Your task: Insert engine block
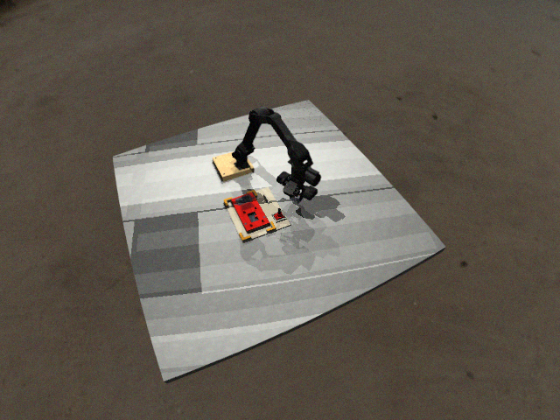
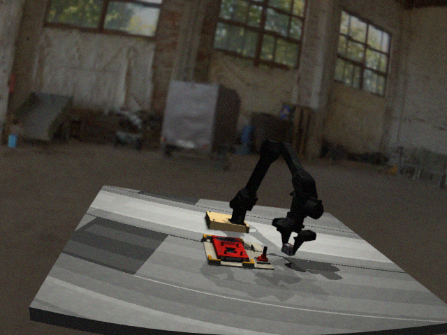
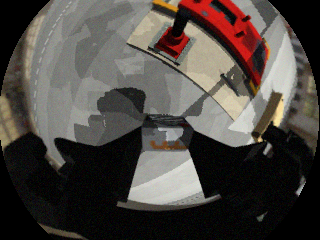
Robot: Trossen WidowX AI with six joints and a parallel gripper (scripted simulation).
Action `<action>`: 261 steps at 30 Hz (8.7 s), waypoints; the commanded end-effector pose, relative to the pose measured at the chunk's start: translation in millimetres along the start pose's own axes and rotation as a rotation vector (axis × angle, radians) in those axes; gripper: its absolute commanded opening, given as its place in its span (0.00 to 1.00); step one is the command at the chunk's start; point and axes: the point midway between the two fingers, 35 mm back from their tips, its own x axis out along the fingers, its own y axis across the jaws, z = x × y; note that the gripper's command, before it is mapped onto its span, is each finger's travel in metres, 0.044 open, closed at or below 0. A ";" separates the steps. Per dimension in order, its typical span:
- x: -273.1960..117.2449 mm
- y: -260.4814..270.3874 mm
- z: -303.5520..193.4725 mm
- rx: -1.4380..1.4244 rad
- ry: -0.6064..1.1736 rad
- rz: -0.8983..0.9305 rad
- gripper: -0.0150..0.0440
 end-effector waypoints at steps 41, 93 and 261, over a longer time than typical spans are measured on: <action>-83.9 -3.4 -1.3 -0.001 -0.008 0.002 0.25; -38.8 -4.2 -31.2 0.000 -0.864 0.001 0.25; 1.1 -2.1 -21.6 1.567 0.000 0.003 1.00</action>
